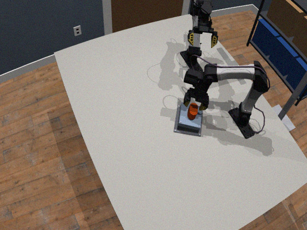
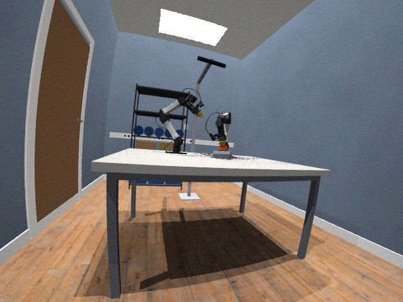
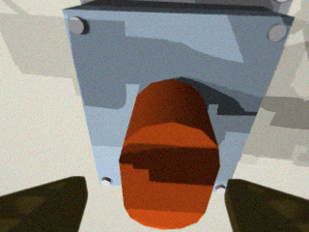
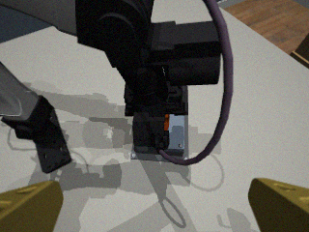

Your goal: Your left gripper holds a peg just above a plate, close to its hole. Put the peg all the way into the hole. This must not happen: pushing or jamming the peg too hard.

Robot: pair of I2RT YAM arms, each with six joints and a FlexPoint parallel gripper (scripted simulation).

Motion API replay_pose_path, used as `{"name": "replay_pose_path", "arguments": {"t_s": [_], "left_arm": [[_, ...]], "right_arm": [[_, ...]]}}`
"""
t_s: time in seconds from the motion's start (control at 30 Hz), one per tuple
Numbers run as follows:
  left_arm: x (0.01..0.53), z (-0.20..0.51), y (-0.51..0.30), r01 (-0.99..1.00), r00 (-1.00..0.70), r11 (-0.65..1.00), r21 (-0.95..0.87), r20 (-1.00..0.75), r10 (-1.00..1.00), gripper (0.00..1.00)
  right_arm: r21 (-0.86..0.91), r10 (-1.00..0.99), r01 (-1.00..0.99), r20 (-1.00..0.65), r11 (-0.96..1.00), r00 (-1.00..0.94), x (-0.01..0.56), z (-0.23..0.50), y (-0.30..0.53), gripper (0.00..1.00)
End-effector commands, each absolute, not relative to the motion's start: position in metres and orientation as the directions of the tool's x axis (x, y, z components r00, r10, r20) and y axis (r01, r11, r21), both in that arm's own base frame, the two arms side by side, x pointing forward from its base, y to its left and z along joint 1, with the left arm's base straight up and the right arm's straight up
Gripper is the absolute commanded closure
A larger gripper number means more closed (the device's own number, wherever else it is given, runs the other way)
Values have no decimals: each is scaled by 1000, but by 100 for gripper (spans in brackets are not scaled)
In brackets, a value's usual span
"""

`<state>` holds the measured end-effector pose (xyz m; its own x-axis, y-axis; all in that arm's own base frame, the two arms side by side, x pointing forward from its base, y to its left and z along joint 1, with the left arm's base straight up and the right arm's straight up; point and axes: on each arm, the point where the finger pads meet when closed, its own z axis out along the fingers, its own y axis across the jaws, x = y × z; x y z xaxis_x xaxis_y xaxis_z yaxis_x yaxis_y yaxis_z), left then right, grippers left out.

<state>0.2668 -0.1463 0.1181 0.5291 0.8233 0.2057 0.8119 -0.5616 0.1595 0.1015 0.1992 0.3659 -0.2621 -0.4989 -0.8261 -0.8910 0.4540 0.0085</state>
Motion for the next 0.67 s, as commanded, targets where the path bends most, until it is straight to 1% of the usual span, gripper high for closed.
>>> {"name": "replay_pose_path", "arguments": {"t_s": [0.0,0.07,0.2,0.63], "left_arm": [[265,159,-152,806,511,-551,214,216,832,28],[263,147,-150,815,521,-555,166,209,828,28],[263,137,-150,817,529,-560,136,209,822,28],[262,135,-149,817,529,-560,140,207,823,28]], "right_arm": [[0,-495,-884,-828,467,-262,101,374,193,0],[0,-495,-884,-828,467,-262,101,374,193,0],[0,-495,-884,-828,467,-262,101,374,193,0],[0,-495,-884,-828,467,-262,101,374,193,0]]}}
